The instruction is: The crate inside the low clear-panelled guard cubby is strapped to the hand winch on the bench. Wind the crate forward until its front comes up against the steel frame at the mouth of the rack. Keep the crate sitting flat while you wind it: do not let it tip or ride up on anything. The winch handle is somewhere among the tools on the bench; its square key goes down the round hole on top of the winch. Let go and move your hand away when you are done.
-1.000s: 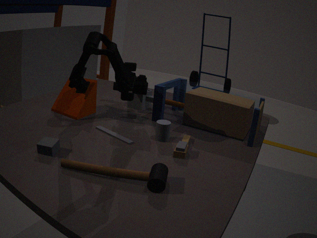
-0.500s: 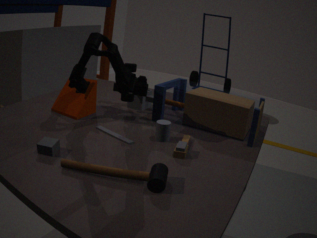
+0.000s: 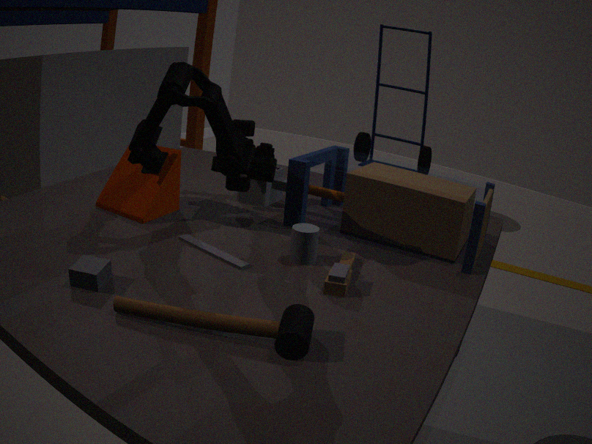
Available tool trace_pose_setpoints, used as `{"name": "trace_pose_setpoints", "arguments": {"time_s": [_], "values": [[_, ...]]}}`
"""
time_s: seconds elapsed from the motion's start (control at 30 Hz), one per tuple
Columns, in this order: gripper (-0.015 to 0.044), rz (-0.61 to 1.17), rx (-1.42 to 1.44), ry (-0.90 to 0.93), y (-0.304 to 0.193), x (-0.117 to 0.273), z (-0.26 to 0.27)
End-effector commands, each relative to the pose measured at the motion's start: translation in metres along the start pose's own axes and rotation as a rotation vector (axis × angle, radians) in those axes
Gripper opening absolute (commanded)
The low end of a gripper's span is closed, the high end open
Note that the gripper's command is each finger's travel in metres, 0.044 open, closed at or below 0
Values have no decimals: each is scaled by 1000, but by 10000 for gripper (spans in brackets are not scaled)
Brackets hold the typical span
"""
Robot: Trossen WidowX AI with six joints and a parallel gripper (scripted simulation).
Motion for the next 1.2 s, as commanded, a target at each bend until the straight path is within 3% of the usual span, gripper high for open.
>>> {"name": "trace_pose_setpoints", "arguments": {"time_s": [0.0,1.0,1.17], "values": [[0,-1,6,4,0,0,-1],[0,2,0,0,0,-1,-7],[131,2,-4,-4,0,-1,-7]]}}
Point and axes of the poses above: the point midway between the two fingers, 35 mm back from their tips, its own x axis back along the fingers, its own z axis across the jaws, y = z × x, the point moved 6 cm from there along x, back along the fingers, and after that the axes turned 3 degrees about x, right-handed, at the moved point
